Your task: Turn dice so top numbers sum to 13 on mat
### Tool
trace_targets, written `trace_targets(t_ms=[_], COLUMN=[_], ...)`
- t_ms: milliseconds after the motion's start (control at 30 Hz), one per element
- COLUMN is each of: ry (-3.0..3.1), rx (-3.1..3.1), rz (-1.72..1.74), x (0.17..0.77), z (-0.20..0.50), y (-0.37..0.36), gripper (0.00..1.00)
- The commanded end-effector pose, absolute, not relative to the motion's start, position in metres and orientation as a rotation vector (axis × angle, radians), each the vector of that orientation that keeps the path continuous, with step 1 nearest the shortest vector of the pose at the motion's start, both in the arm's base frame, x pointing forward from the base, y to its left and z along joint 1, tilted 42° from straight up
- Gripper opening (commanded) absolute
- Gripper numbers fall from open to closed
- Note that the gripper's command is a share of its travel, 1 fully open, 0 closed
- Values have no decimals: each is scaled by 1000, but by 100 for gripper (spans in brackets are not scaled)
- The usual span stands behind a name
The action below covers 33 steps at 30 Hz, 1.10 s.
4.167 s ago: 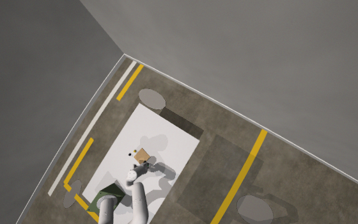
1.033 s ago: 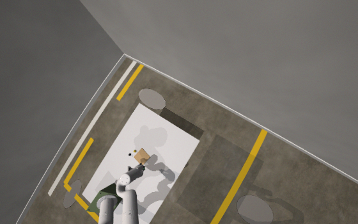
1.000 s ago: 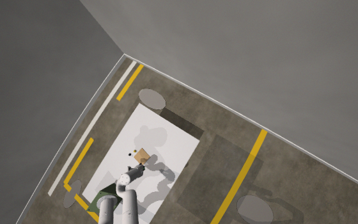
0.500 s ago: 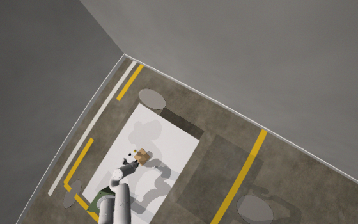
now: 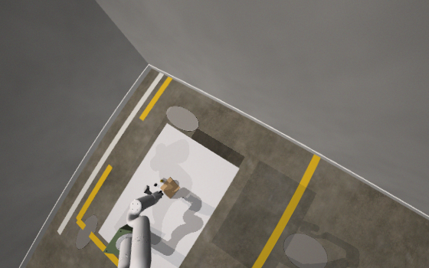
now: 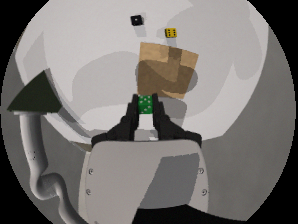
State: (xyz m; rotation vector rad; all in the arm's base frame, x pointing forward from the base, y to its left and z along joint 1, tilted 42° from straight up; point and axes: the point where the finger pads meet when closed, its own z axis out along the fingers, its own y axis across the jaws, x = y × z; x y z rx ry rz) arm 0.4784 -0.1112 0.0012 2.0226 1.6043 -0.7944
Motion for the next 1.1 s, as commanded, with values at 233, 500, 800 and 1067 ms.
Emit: trace_targets(t_ms=[233,500,800,1067], ry=[1603,1602,1602,1602], rx=[2022,2022,2022,2022], rz=[-791,-791,-791,-791], x=[479,475,470,465], z=[0,-17,-42,-65], y=[-112,-126,-148,-168], gripper=[15,15,15,15])
